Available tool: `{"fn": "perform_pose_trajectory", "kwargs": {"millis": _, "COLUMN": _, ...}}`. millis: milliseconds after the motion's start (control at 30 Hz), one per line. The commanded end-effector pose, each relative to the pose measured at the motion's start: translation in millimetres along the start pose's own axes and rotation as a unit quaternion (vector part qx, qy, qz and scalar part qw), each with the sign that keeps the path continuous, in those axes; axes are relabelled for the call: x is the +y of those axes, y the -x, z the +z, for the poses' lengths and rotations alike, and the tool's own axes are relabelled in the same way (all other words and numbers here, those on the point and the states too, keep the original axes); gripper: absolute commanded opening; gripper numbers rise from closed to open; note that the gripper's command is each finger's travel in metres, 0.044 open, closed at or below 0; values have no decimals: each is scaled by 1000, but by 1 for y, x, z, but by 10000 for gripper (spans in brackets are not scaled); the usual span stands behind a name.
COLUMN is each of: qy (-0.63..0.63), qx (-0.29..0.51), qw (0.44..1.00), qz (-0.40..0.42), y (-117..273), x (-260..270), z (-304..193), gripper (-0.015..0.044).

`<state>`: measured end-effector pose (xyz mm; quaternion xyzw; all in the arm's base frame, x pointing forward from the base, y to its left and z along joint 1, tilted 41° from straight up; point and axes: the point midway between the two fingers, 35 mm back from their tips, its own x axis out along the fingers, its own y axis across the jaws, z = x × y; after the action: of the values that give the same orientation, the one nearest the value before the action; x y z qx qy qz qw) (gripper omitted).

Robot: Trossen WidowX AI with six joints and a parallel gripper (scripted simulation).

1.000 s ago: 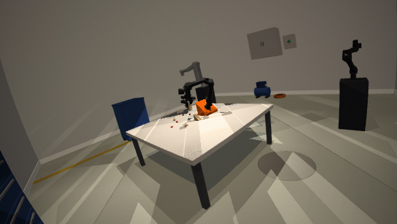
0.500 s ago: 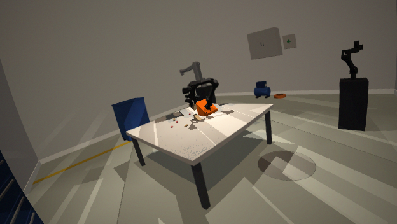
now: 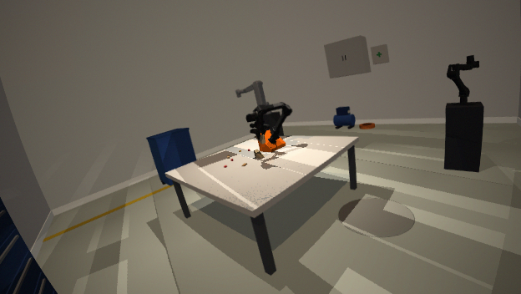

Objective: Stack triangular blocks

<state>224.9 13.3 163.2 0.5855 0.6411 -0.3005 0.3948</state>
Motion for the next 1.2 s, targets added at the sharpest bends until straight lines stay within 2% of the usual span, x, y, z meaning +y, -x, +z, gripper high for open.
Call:
{"fn": "perform_pose_trajectory", "kwargs": {"millis": 0, "qy": -3, "qx": 3, "qw": 1000, "qz": 1, "y": 3, "x": -3, "z": -9, "gripper": 0}}
{"fn": "perform_pose_trajectory", "kwargs": {"millis": 600, "qy": -3, "qx": 3, "qw": 1000, "qz": 2, "y": -73, "x": -2, "z": 7, "gripper": 0}}
{"fn": "perform_pose_trajectory", "kwargs": {"millis": 1167, "qy": -3, "qx": 3, "qw": 1000, "qz": 3, "y": -105, "x": -4, "z": 15, "gripper": 0}}
